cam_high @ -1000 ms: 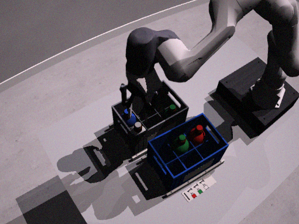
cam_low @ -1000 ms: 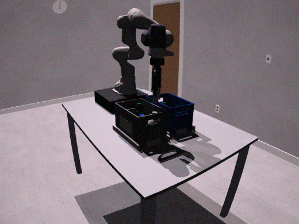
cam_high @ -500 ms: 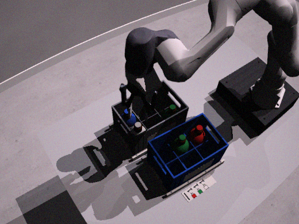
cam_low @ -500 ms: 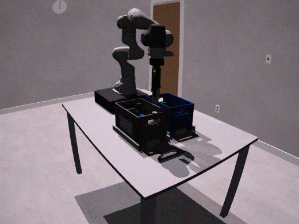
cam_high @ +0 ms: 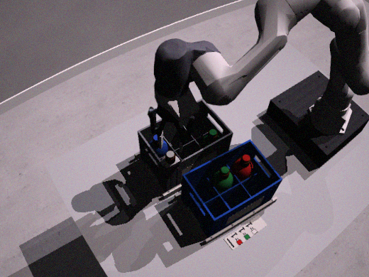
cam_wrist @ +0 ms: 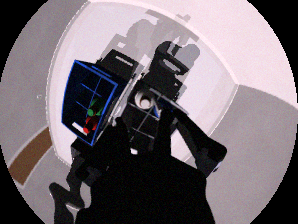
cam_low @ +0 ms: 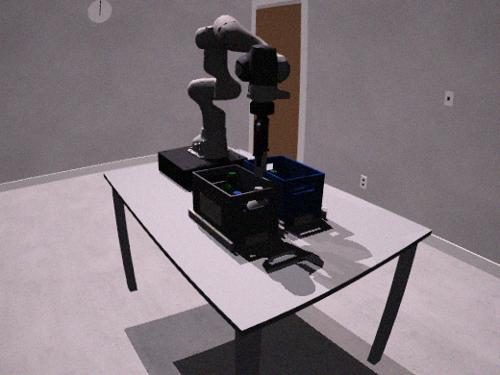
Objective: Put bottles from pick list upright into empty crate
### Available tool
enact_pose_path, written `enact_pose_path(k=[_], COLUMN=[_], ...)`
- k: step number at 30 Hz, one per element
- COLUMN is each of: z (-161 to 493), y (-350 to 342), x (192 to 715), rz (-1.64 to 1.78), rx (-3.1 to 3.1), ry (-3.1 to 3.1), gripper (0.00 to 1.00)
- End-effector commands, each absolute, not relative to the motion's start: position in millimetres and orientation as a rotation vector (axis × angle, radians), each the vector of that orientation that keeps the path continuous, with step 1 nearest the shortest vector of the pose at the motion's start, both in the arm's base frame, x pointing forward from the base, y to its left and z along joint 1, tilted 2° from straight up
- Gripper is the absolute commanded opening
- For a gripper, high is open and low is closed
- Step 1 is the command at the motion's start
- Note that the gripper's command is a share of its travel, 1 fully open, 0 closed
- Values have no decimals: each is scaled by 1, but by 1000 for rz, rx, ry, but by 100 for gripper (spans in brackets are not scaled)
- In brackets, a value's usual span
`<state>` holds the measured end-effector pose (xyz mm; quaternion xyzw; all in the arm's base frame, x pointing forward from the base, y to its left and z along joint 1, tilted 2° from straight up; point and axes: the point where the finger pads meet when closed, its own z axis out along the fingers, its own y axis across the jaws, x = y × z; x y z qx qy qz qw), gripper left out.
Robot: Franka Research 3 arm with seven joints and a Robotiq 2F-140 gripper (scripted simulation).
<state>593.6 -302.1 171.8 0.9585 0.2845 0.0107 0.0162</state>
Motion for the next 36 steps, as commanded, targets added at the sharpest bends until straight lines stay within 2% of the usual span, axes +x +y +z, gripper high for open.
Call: enact_pose_path(k=[1, 36], z=[166, 124], y=[-304, -305], x=[594, 595], rz=[35, 35], rx=[2975, 2975], ry=[888, 888], gripper=[38, 38])
